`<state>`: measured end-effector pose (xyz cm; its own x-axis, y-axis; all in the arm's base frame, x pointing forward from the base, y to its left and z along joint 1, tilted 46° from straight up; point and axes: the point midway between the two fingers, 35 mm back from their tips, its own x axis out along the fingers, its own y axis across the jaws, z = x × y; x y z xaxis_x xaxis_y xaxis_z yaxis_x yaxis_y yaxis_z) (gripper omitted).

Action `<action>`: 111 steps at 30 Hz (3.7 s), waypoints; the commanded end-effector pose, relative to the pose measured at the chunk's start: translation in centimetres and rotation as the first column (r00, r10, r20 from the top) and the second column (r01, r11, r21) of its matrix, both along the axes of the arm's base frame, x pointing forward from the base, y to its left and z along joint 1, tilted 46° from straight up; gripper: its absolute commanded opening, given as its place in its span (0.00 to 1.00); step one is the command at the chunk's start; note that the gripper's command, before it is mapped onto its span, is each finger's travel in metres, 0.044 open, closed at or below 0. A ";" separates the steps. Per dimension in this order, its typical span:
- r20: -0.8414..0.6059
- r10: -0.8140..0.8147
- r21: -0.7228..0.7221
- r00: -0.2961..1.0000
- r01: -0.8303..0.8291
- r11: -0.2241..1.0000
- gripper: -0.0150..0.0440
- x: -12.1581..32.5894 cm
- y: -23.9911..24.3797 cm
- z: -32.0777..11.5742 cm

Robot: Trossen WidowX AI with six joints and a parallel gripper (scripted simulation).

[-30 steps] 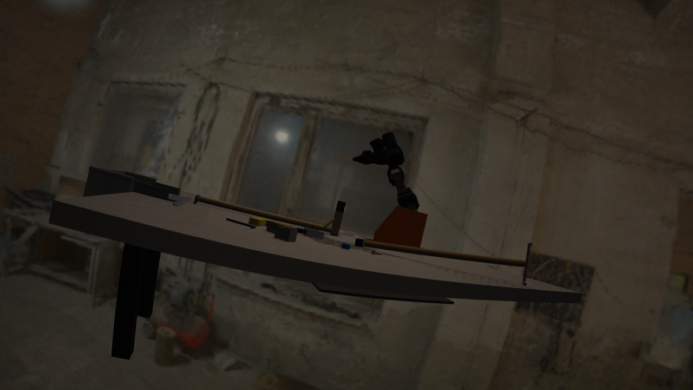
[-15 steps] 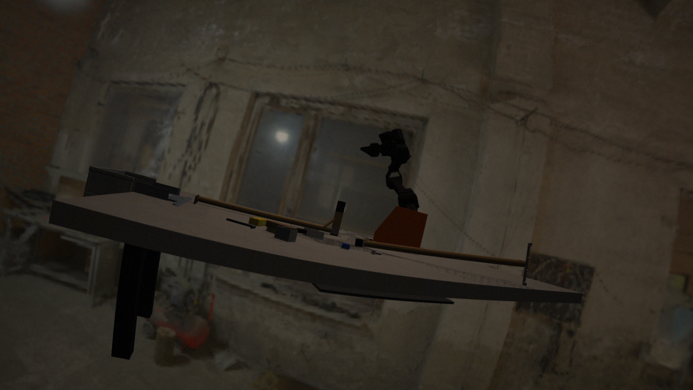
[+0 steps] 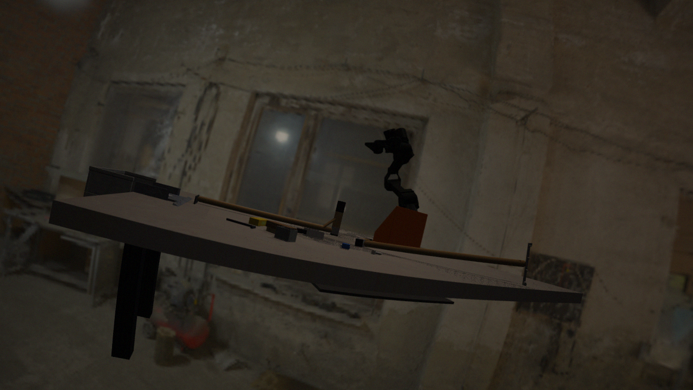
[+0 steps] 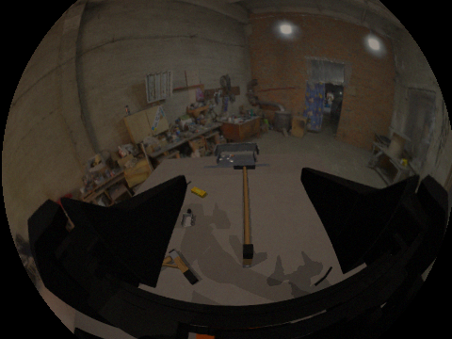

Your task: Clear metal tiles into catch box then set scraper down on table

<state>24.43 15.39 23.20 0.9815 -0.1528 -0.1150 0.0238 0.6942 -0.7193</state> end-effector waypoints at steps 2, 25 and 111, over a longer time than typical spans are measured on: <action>0.003 -0.001 -0.003 1.000 0.001 1.000 1.00 -0.1 0.0 0.1; -0.001 -0.006 -0.005 1.000 0.006 1.000 1.00 0.1 -0.1 0.0; -0.439 -0.511 -0.090 0.740 0.529 0.844 1.00 4.5 -17.0 -14.7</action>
<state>29.27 -2.23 7.69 0.5994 -0.6069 -0.5219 0.0779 0.6931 -0.7166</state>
